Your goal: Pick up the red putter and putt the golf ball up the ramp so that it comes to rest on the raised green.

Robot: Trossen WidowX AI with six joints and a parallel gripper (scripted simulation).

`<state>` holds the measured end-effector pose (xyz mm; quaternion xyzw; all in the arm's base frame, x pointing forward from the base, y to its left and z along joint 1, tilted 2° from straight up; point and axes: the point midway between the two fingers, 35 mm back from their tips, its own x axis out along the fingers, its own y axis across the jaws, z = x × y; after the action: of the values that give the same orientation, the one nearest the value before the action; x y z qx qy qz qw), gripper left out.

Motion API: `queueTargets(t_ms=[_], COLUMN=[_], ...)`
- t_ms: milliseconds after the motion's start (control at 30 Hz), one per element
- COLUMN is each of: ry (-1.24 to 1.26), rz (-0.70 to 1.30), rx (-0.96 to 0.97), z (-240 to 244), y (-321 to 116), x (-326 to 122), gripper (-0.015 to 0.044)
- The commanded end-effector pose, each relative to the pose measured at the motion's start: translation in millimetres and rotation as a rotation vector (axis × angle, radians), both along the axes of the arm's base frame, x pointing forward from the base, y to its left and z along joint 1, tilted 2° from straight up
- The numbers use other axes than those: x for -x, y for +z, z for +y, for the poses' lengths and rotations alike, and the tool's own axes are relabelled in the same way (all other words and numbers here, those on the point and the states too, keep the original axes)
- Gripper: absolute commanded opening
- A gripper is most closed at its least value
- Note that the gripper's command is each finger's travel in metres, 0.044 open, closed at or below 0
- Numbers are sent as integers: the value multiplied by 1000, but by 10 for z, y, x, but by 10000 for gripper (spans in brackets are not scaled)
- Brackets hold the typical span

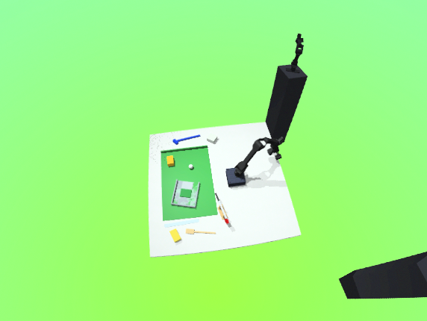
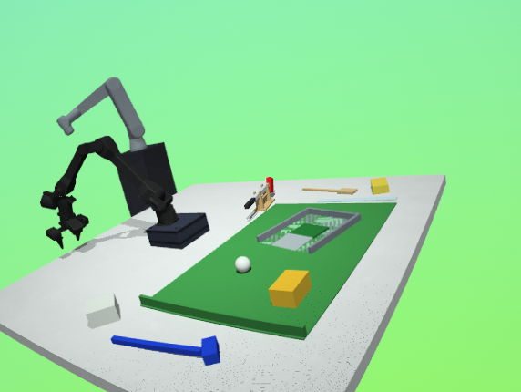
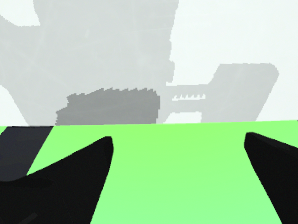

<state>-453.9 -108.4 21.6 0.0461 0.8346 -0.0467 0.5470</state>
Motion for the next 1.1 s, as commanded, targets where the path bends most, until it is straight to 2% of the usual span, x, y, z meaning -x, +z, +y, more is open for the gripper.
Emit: queueTargets(t_ms=[0,33,267,600,867,1067], ry=[4,16,185,450,602,756], rz=[-2,-8,-68,-160,-243,-326], rx=[1,4,52,128,129,120], z=[-30,-118,-1246,-2473,-2848,-2843], y=[-3,-13,-48,86,132,178], x=[-13,-53,-727,-2177,-3528,-4682], gripper=[426,440,440,440,440,440])
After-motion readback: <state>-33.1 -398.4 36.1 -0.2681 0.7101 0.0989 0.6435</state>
